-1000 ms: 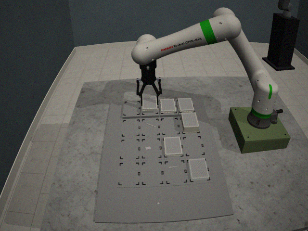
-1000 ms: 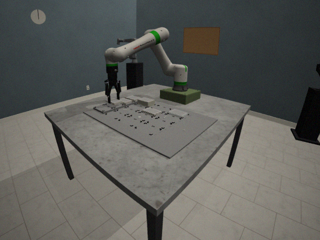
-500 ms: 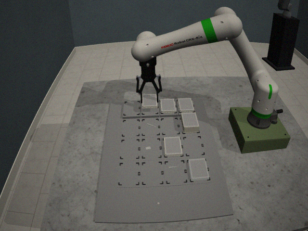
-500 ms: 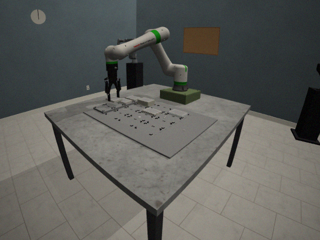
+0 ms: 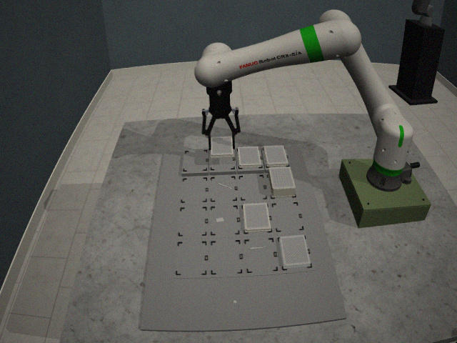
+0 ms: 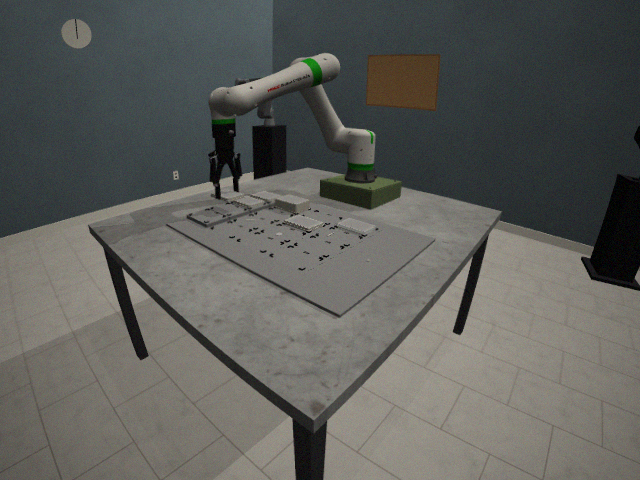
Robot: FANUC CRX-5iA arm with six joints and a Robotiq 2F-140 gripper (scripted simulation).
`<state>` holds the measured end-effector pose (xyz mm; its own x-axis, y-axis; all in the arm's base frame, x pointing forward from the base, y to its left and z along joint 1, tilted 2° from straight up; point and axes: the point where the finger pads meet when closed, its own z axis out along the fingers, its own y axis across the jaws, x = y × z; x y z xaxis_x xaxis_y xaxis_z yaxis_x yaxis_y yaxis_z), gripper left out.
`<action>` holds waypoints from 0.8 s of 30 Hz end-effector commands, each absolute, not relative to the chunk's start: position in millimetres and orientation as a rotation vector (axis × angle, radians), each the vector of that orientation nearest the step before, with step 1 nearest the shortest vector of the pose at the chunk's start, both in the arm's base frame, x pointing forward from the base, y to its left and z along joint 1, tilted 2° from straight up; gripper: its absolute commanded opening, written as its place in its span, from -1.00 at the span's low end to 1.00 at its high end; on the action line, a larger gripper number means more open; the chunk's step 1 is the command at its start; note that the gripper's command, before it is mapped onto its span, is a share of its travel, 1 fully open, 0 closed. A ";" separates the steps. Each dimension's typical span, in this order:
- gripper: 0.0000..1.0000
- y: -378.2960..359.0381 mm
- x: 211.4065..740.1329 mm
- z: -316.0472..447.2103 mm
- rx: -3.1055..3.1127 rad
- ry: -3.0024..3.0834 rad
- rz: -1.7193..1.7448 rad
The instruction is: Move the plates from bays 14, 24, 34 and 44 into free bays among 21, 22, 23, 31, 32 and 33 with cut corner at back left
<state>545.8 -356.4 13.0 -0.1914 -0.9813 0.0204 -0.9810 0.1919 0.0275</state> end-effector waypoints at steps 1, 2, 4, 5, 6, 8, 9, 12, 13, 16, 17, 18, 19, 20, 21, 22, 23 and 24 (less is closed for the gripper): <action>-0.80 -354.5 545.5 14.6 1.977 -2.399 -0.009; -0.80 -352.0 544.5 14.5 1.977 -2.399 -0.009; -0.80 -352.0 544.5 14.5 1.977 -2.399 -0.009; -0.80 -349.6 543.5 14.3 1.977 -2.399 -0.009; -0.80 -347.1 542.5 14.2 1.977 -2.399 -0.009; -0.80 -342.2 540.5 14.1 1.977 -2.399 -0.009; -0.80 -339.7 539.5 14.0 1.977 -2.399 -0.009; -0.80 -332.3 536.5 13.9 1.977 -2.399 -0.009; -0.80 -329.8 535.4 13.9 1.977 -2.399 -0.009; -0.80 -322.4 532.4 13.8 1.977 -2.399 -0.009; -0.80 -319.9 531.4 13.8 1.977 -2.399 -0.009; -0.80 -317.4 530.4 13.8 1.977 -2.399 -0.009; -0.80 -315.0 529.4 13.7 1.977 -2.399 -0.009; -0.80 -315.0 529.4 13.7 1.977 -2.399 -0.009; -0.80 -315.0 529.4 13.7 1.977 -2.399 -0.009; -0.80 -312.5 528.4 13.7 1.977 -2.399 -0.009; -0.80 -310.0 527.4 13.7 1.977 -2.399 -0.009; -0.80 -307.5 526.4 13.7 1.977 -2.399 -0.009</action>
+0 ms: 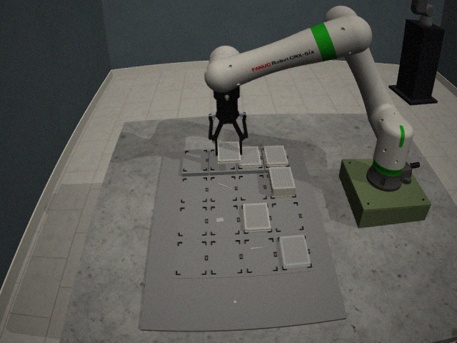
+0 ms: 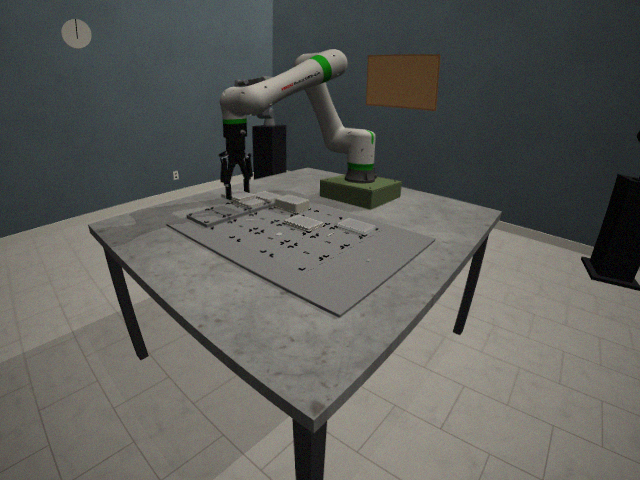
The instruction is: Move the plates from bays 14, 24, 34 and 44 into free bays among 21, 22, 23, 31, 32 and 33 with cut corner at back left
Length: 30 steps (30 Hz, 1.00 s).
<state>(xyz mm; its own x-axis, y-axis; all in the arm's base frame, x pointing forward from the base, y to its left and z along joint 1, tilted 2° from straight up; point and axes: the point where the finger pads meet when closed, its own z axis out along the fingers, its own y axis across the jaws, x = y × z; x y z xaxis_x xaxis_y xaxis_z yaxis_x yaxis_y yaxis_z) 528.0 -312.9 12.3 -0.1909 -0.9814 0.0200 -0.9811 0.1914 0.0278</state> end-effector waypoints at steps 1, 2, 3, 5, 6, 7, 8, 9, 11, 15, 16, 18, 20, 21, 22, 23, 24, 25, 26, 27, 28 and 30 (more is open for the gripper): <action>-0.80 -305.1 525.4 13.7 1.977 -2.399 -0.009; -0.80 -302.6 524.4 13.7 1.977 -2.399 -0.009; -0.80 -300.1 523.4 13.6 1.977 -2.399 -0.009; -0.80 -295.2 521.4 13.6 1.977 -2.399 -0.009; -0.80 -292.7 520.4 13.6 1.977 -2.399 -0.009; -0.80 -290.2 519.4 13.6 1.977 -2.399 -0.009; -0.80 -287.8 518.4 13.6 1.977 -2.399 -0.009; -0.80 -285.3 517.4 13.6 1.977 -2.399 -0.009; -0.80 -280.3 515.4 13.5 1.977 -2.399 -0.009; -0.80 -275.4 513.4 13.5 1.977 -2.399 -0.009; -0.80 -272.9 512.4 13.5 1.977 -2.399 -0.009; -0.80 -268.0 510.4 13.5 1.977 -2.399 -0.009; -0.80 -263.0 508.4 13.4 1.978 -2.399 -0.009; -0.80 -260.5 507.4 13.4 1.978 -2.399 -0.009; -0.80 -258.1 506.4 13.4 1.978 -2.399 -0.009; -0.80 -255.6 505.4 13.4 1.978 -2.399 -0.009; -0.80 -253.1 504.4 13.4 1.978 -2.399 -0.009; -0.80 -250.7 503.4 13.4 1.978 -2.399 -0.009; -0.80 -248.2 502.4 13.4 1.978 -2.399 -0.009; -0.80 -245.7 501.4 13.4 1.978 -2.399 -0.009; -0.80 -243.2 500.4 13.3 1.978 -2.399 -0.009; -0.80 -240.8 499.4 13.3 1.978 -2.399 -0.009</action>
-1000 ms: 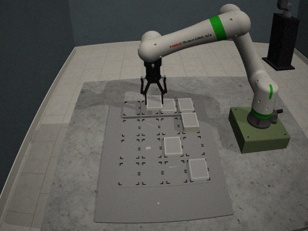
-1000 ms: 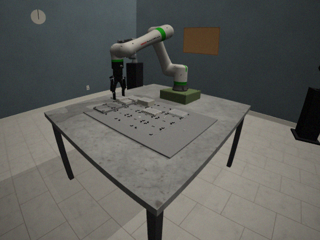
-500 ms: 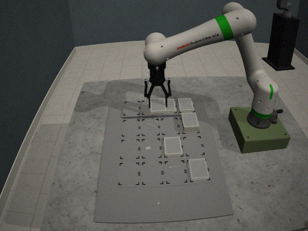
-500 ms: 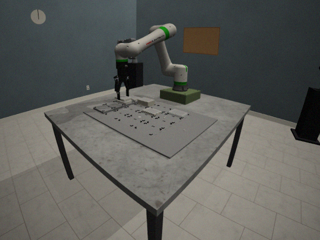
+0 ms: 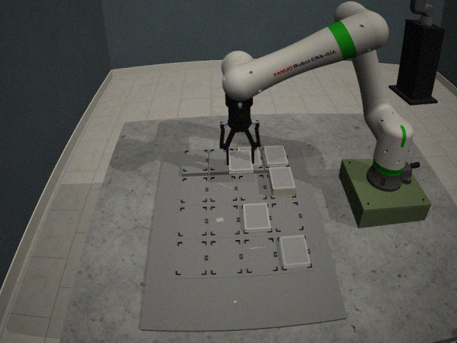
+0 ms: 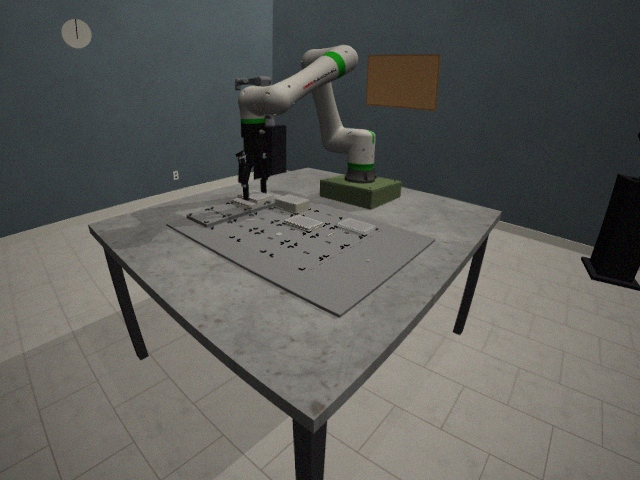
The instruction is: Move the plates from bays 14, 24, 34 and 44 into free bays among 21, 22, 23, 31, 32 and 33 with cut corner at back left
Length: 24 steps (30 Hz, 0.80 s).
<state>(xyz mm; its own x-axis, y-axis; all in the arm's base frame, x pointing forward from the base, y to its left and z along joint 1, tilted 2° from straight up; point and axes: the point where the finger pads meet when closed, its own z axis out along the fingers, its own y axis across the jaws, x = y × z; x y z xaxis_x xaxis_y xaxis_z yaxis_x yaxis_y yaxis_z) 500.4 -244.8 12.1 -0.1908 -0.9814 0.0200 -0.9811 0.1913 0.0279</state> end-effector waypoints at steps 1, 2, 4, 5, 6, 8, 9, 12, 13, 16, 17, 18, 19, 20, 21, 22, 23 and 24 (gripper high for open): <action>-0.80 -240.8 499.4 13.3 1.978 -2.399 -0.009; -0.80 -238.3 498.3 13.3 1.978 -2.399 -0.009; -0.80 -233.3 496.3 13.3 1.978 -2.399 -0.009; -0.80 -230.9 495.3 13.3 1.978 -2.399 -0.010; -0.80 -228.4 494.3 13.3 1.978 -2.399 -0.010; -0.80 -223.4 492.3 13.2 1.978 -2.399 -0.010; -0.80 -221.0 491.3 13.2 1.978 -2.399 -0.010; -0.80 -213.6 488.3 13.2 1.978 -2.399 -0.010; -0.80 -211.1 487.3 13.2 1.978 -2.399 -0.010; -0.80 -203.7 484.3 13.1 1.978 -2.399 -0.010; -0.80 -203.7 484.3 13.1 1.978 -2.399 -0.010; -0.80 -203.7 484.3 13.1 1.978 -2.399 -0.010; -0.80 -201.2 483.3 13.1 1.978 -2.399 -0.010; -0.80 -198.7 482.3 13.1 1.978 -2.399 -0.010; -0.80 -196.2 481.3 13.1 1.978 -2.399 -0.010; -0.80 -193.8 480.3 13.1 1.978 -2.399 -0.010; -0.80 -191.3 479.3 13.1 1.978 -2.399 -0.010; -0.80 -188.8 478.3 13.1 1.978 -2.399 -0.010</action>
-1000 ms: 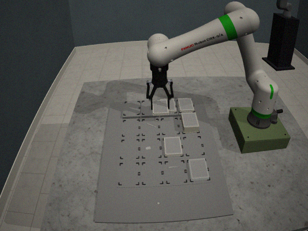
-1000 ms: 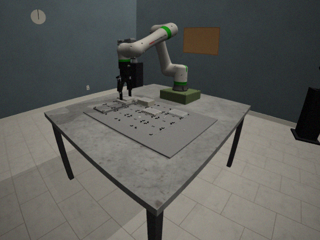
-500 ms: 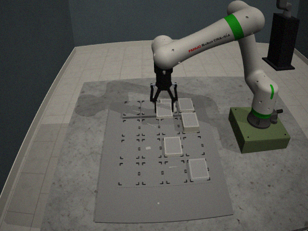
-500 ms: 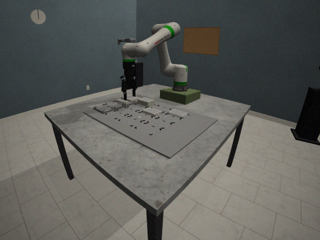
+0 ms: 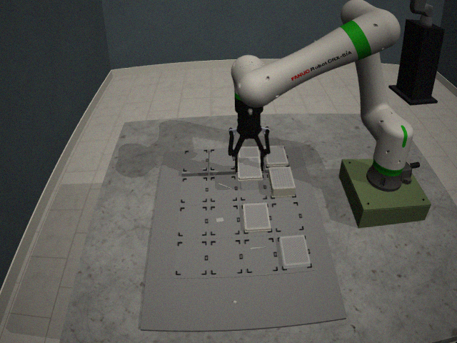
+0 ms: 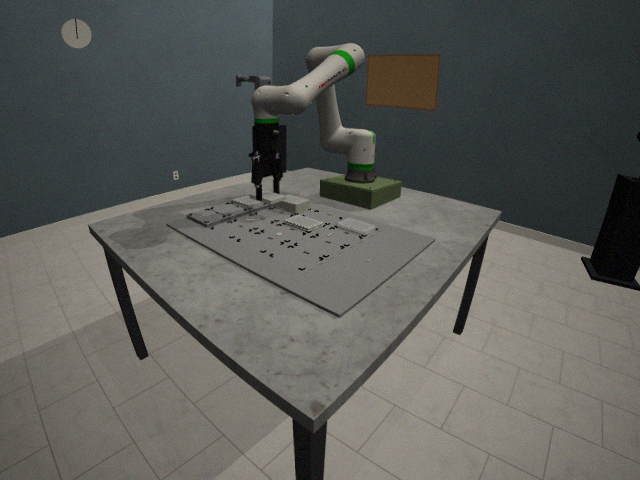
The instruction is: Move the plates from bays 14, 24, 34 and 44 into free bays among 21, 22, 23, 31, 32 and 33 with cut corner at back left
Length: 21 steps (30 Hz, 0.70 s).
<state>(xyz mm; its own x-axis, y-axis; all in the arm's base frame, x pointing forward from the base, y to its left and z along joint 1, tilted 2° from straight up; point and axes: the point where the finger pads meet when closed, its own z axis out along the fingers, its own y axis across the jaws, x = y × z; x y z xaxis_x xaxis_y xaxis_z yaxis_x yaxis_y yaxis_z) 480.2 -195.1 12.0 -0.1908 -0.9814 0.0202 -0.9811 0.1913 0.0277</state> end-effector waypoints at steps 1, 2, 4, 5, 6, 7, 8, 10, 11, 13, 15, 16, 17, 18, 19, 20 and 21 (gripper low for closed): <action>-0.80 -186.3 477.3 13.1 1.978 -2.399 -0.010; -0.80 -183.9 476.3 13.0 1.978 -2.399 -0.010; -0.80 -178.3 474.0 13.0 1.978 -2.399 -0.010; -0.80 -175.3 472.8 13.0 1.978 -2.399 -0.010; -0.80 -173.8 472.3 13.0 1.978 -2.399 -0.010; -0.80 -173.6 472.2 13.0 1.978 -2.399 -0.010; -0.80 -173.5 472.1 13.0 1.978 -2.399 -0.010; -0.80 -173.5 472.2 13.0 1.978 -2.399 -0.010; -0.80 -173.5 472.2 13.0 1.978 -2.399 -0.010; -0.80 -173.6 472.2 13.0 1.978 -2.399 -0.010; -0.80 -173.8 472.3 13.0 1.978 -2.399 -0.010; -0.80 -173.9 472.4 13.0 1.978 -2.399 -0.010; -0.80 -174.0 472.4 13.0 1.978 -2.399 -0.010; -0.80 -174.1 472.4 13.0 1.978 -2.399 -0.010; -0.80 -174.2 472.4 11.7 1.978 -2.399 -0.010; -0.80 -174.3 472.4 10.4 1.978 -2.399 -0.010; -0.80 -174.3 472.4 9.1 1.978 -2.399 -0.010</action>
